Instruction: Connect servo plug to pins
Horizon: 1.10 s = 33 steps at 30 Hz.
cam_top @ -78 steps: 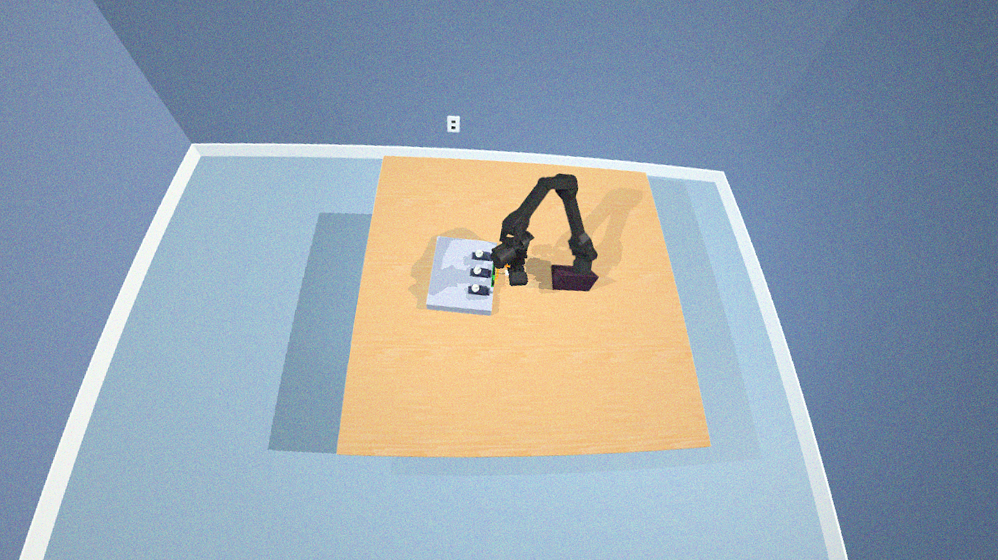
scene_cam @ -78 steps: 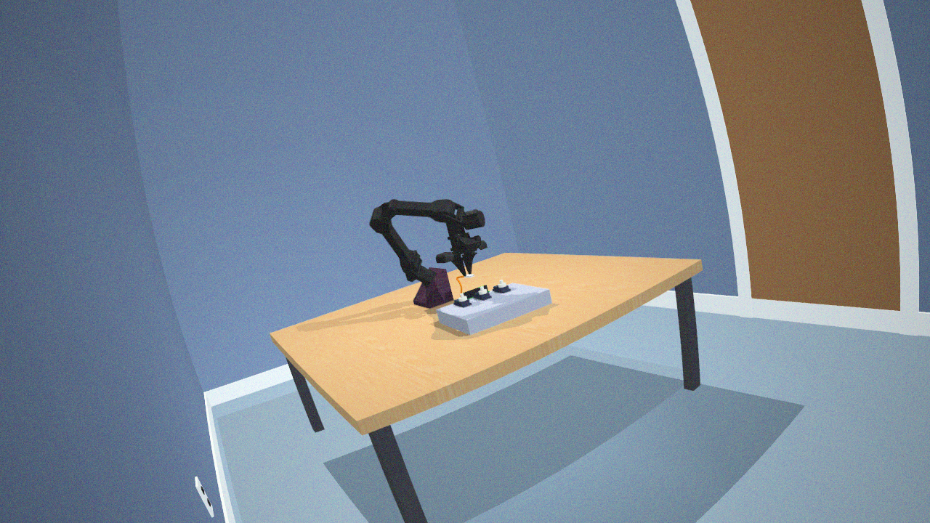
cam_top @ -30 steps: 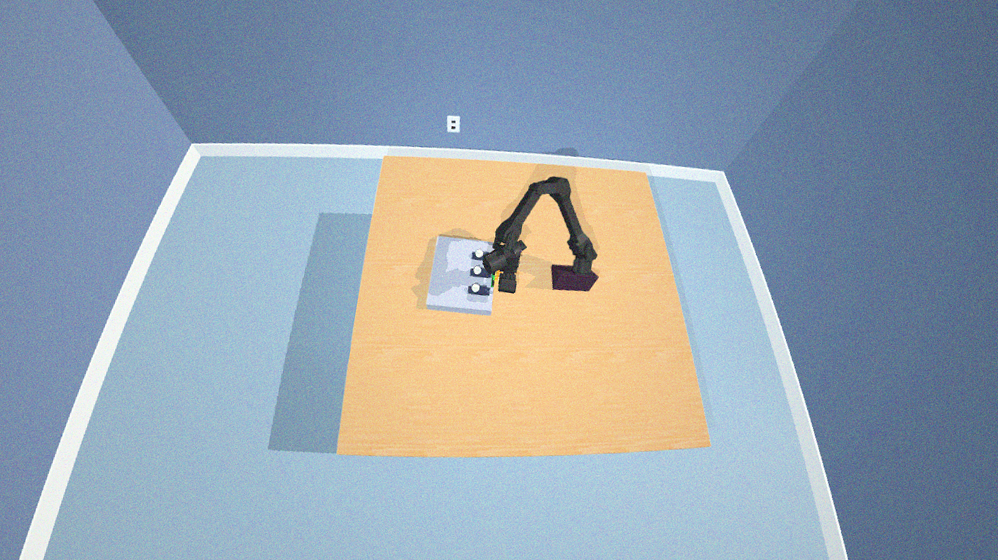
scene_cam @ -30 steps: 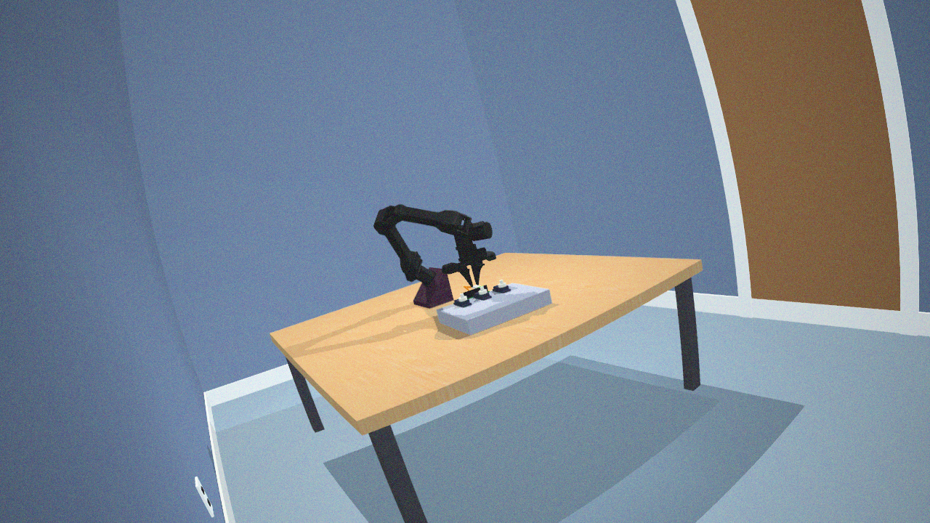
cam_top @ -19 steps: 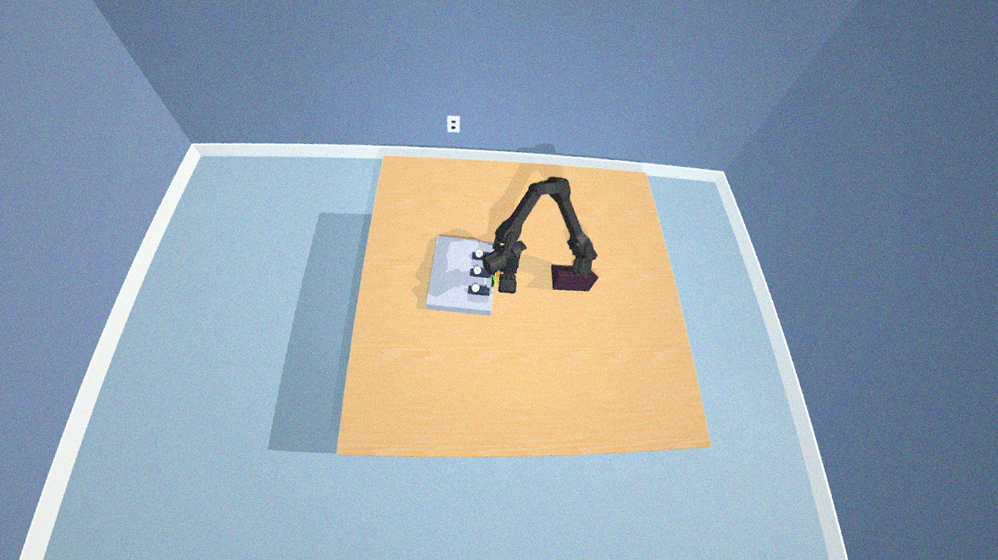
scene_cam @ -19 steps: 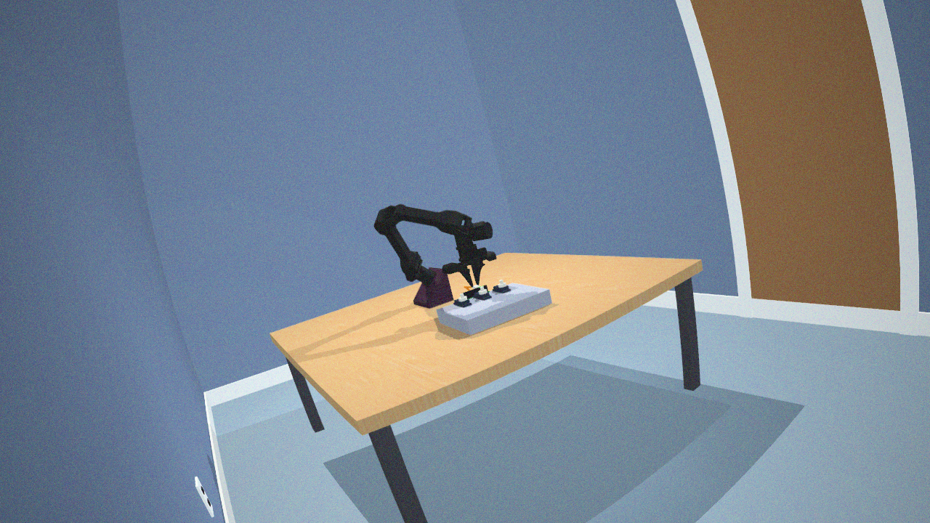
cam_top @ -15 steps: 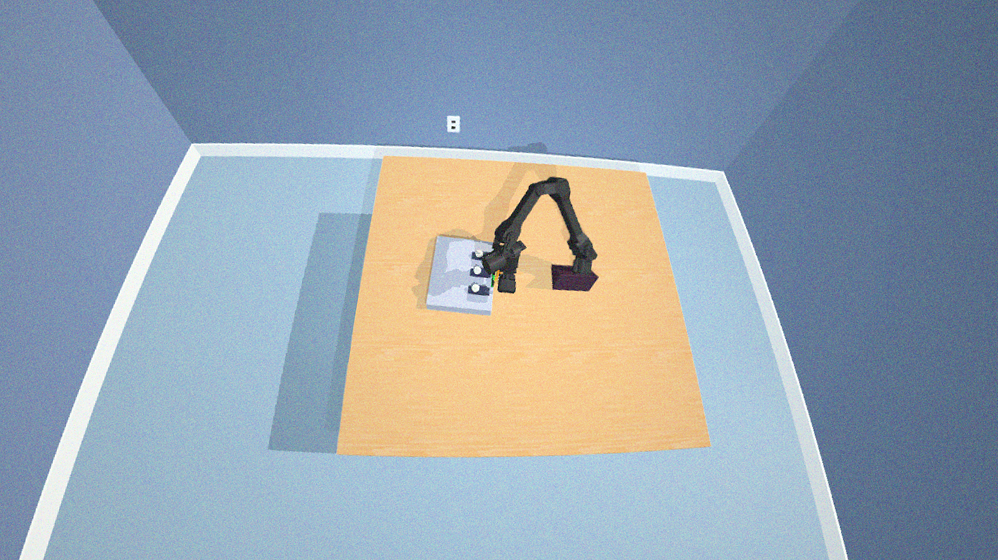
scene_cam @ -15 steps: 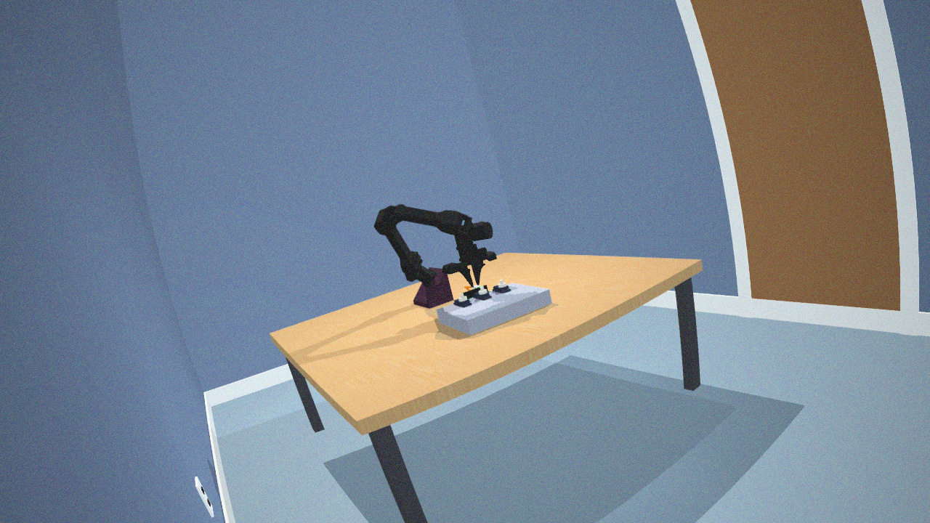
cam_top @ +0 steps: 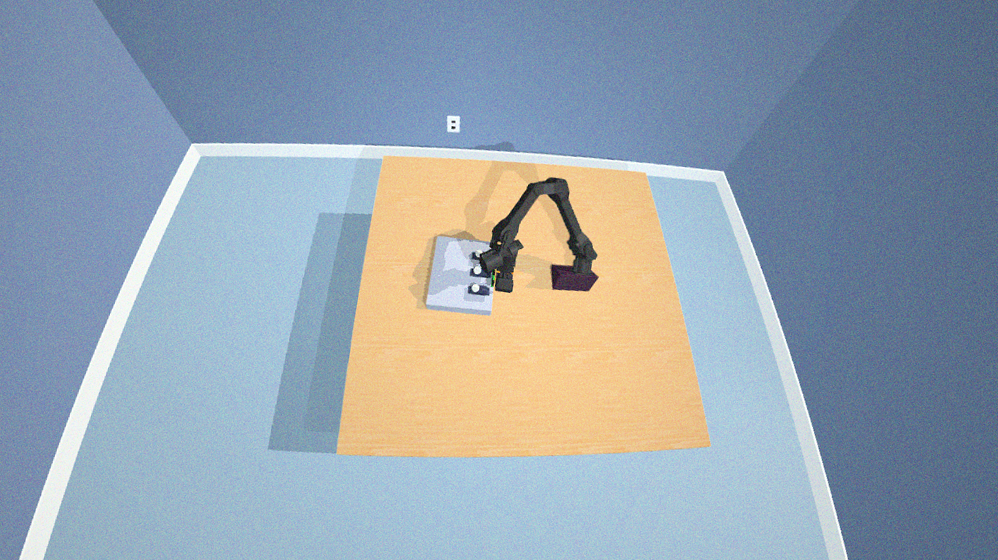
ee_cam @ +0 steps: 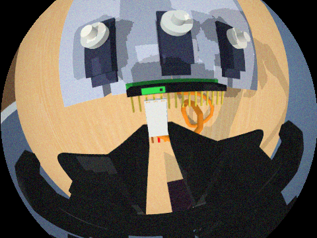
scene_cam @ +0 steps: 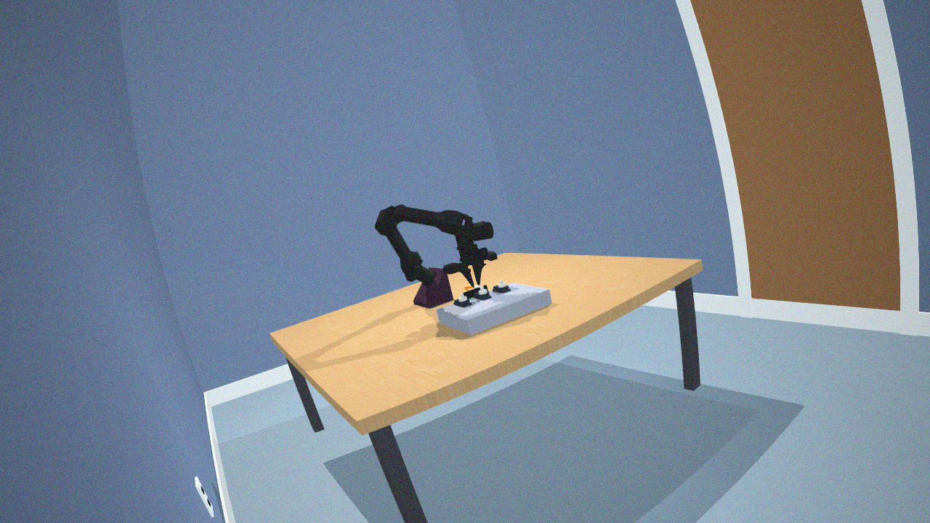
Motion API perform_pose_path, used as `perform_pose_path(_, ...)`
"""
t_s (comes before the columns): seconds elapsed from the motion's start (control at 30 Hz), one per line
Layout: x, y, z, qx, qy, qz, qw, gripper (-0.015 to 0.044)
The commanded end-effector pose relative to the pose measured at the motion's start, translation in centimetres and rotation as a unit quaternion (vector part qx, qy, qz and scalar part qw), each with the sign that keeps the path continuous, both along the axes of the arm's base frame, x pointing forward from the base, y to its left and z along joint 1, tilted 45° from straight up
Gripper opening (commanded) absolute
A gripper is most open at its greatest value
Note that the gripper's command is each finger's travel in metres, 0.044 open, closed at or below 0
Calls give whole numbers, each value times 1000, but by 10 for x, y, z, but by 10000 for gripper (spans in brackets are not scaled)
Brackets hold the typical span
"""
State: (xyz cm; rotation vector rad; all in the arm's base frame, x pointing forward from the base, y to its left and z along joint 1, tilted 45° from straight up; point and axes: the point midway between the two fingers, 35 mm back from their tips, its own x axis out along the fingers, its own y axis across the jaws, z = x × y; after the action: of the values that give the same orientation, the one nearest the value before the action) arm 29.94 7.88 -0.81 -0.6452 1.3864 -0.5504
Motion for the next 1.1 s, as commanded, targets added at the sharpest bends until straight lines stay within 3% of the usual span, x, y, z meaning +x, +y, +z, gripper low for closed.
perform_pose_path(0.0,3,0,0,-3,3,2,1000,0)
perform_pose_path(0.37,10,1,2,-3,2,2,1000,0)
perform_pose_path(0.67,7,1,-1,-3,2,2,1000,236)
perform_pose_path(0.9,1,40,38,-2,3,2,1000,420)
perform_pose_path(1.07,0,41,40,-2,3,2,1000,440)
